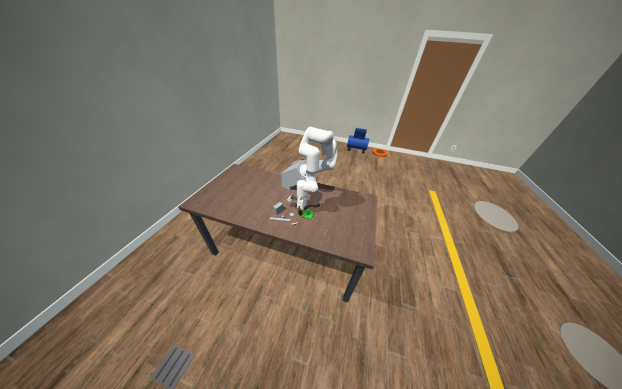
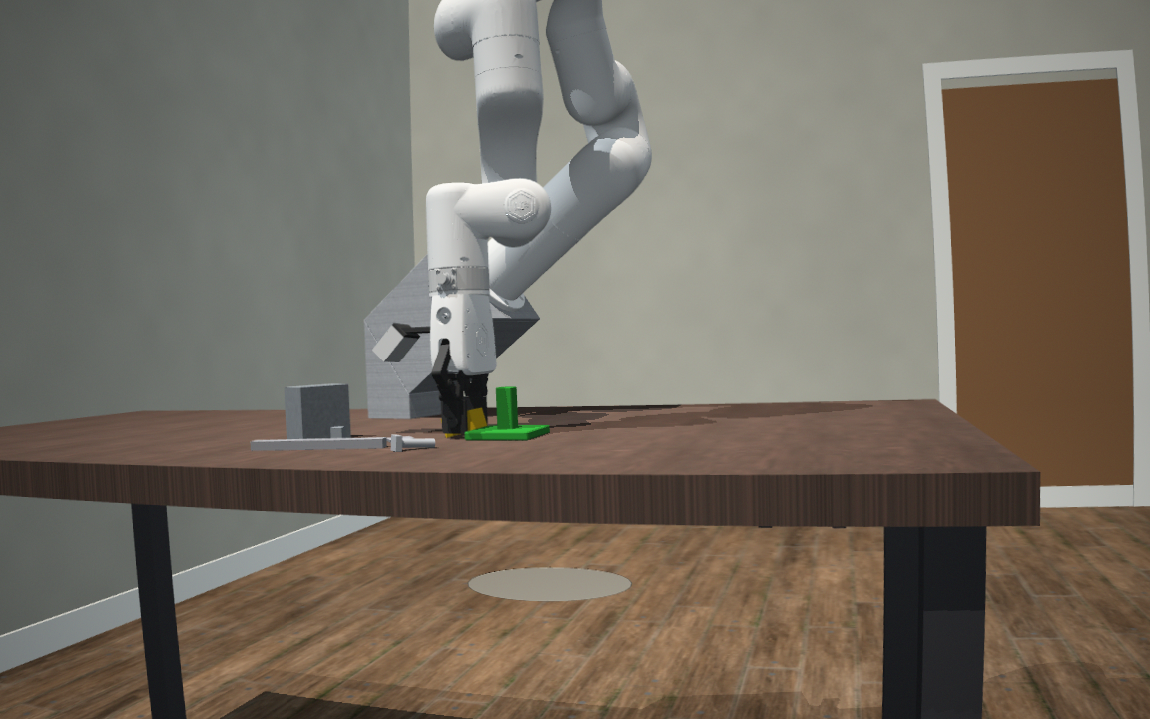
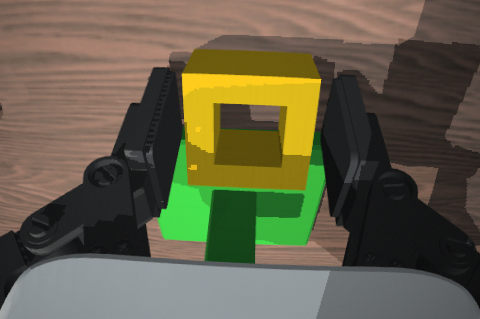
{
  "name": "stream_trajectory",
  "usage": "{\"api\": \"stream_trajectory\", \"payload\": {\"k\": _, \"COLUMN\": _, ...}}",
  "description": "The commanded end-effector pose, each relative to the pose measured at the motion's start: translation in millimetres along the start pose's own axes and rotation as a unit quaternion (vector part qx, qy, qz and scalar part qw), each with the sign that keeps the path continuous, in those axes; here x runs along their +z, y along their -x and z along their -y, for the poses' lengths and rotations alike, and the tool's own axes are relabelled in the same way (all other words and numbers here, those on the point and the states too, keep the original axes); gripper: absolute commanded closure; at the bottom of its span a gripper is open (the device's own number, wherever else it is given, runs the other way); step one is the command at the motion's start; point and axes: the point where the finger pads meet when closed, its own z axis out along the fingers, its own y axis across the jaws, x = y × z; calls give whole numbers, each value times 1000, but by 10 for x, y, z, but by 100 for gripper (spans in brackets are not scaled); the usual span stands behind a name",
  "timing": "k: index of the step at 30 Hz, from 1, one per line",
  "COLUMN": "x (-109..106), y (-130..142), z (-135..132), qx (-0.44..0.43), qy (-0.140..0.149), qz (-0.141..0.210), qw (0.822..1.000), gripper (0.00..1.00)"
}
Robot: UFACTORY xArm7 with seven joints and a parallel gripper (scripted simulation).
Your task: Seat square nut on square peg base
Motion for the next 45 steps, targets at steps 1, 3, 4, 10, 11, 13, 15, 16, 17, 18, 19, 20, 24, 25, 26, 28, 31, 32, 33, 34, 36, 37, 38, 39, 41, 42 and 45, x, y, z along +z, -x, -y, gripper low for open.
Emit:
{"api": "stream_trajectory", "payload": {"k": 1, "x": 16, "y": -10, "z": 3, "qx": 0, "qy": -1, "qz": -1, "qw": 1000, "gripper": 40}}
{"api": "stream_trajectory", "payload": {"k": 3, "x": 19, "y": -10, "z": 2, "qx": 0, "qy": -1, "qz": -1, "qw": 1000, "gripper": 40}}
{"api": "stream_trajectory", "payload": {"k": 4, "x": 20, "y": -10, "z": 2, "qx": 0, "qy": -1, "qz": -1, "qw": 1000, "gripper": 40}}
{"api": "stream_trajectory", "payload": {"k": 10, "x": 20, "y": -10, "z": 2, "qx": 0, "qy": -1, "qz": -1, "qw": 1000, "gripper": 100}}
{"api": "stream_trajectory", "payload": {"k": 11, "x": 20, "y": -10, "z": 2, "qx": 0, "qy": -1, "qz": -1, "qw": 1000, "gripper": 100}}
{"api": "stream_trajectory", "payload": {"k": 13, "x": 20, "y": -10, "z": 2, "qx": 0, "qy": -1, "qz": -1, "qw": 1000, "gripper": 100}}
{"api": "stream_trajectory", "payload": {"k": 15, "x": 20, "y": -10, "z": 2, "qx": 0, "qy": -1, "qz": -1, "qw": 1000, "gripper": 100}}
{"api": "stream_trajectory", "payload": {"k": 16, "x": 20, "y": -10, "z": 2, "qx": 0, "qy": -1, "qz": -1, "qw": 1000, "gripper": 100}}
{"api": "stream_trajectory", "payload": {"k": 17, "x": 20, "y": -10, "z": 2, "qx": 0, "qy": -1, "qz": -1, "qw": 1000, "gripper": 100}}
{"api": "stream_trajectory", "payload": {"k": 18, "x": 20, "y": -10, "z": 2, "qx": 0, "qy": -1, "qz": -1, "qw": 1000, "gripper": 100}}
{"api": "stream_trajectory", "payload": {"k": 19, "x": 20, "y": -10, "z": 2, "qx": 0, "qy": -1, "qz": -1, "qw": 1000, "gripper": 100}}
{"api": "stream_trajectory", "payload": {"k": 20, "x": 20, "y": -10, "z": 2, "qx": 0, "qy": -1, "qz": -1, "qw": 1000, "gripper": 100}}
{"api": "stream_trajectory", "payload": {"k": 24, "x": 20, "y": -10, "z": 2, "qx": 0, "qy": -1, "qz": -1, "qw": 1000, "gripper": 100}}
{"api": "stream_trajectory", "payload": {"k": 25, "x": 20, "y": -10, "z": 2, "qx": 0, "qy": -1, "qz": -1, "qw": 1000, "gripper": 100}}
{"api": "stream_trajectory", "payload": {"k": 26, "x": 20, "y": -10, "z": 2, "qx": 0, "qy": -1, "qz": -1, "qw": 1000, "gripper": 100}}
{"api": "stream_trajectory", "payload": {"k": 28, "x": 20, "y": -10, "z": 2, "qx": 0, "qy": -1, "qz": -1, "qw": 1000, "gripper": 100}}
{"api": "stream_trajectory", "payload": {"k": 31, "x": 20, "y": -10, "z": 2, "qx": 0, "qy": -1, "qz": -1, "qw": 1000, "gripper": 100}}
{"api": "stream_trajectory", "payload": {"k": 32, "x": 20, "y": -10, "z": 2, "qx": 0, "qy": -1, "qz": -1, "qw": 1000, "gripper": 100}}
{"api": "stream_trajectory", "payload": {"k": 33, "x": 20, "y": -10, "z": 2, "qx": 0, "qy": -1, "qz": -1, "qw": 1000, "gripper": 100}}
{"api": "stream_trajectory", "payload": {"k": 34, "x": 19, "y": -10, "z": 2, "qx": 0, "qy": -1, "qz": -1, "qw": 1000, "gripper": 100}}
{"api": "stream_trajectory", "payload": {"k": 36, "x": 14, "y": -10, "z": 3, "qx": 0, "qy": -1, "qz": -1, "qw": 1000, "gripper": 100}}
{"api": "stream_trajectory", "payload": {"k": 37, "x": 11, "y": -9, "z": 4, "qx": 0, "qy": -1, "qz": -1, "qw": 1000, "gripper": 100}}
{"api": "stream_trajectory", "payload": {"k": 38, "x": 5, "y": -9, "z": 5, "qx": 0, "qy": -1, "qz": -1, "qw": 1000, "gripper": 100}}
{"api": "stream_trajectory", "payload": {"k": 39, "x": -1, "y": -9, "z": 6, "qx": 0, "qy": -1, "qz": -1, "qw": 1000, "gripper": 100}}
{"api": "stream_trajectory", "payload": {"k": 41, "x": -1, "y": -9, "z": 6, "qx": 0, "qy": -1, "qz": -1, "qw": 1000, "gripper": 100}}
{"api": "stream_trajectory", "payload": {"k": 42, "x": -9, "y": -8, "z": 7, "qx": 0, "qy": -1, "qz": -1, "qw": 1000, "gripper": 100}}
{"api": "stream_trajectory", "payload": {"k": 45, "x": -40, "y": -6, "z": 13, "qx": 0, "qy": -2, "qz": 0, "qw": 1000, "gripper": 100}}
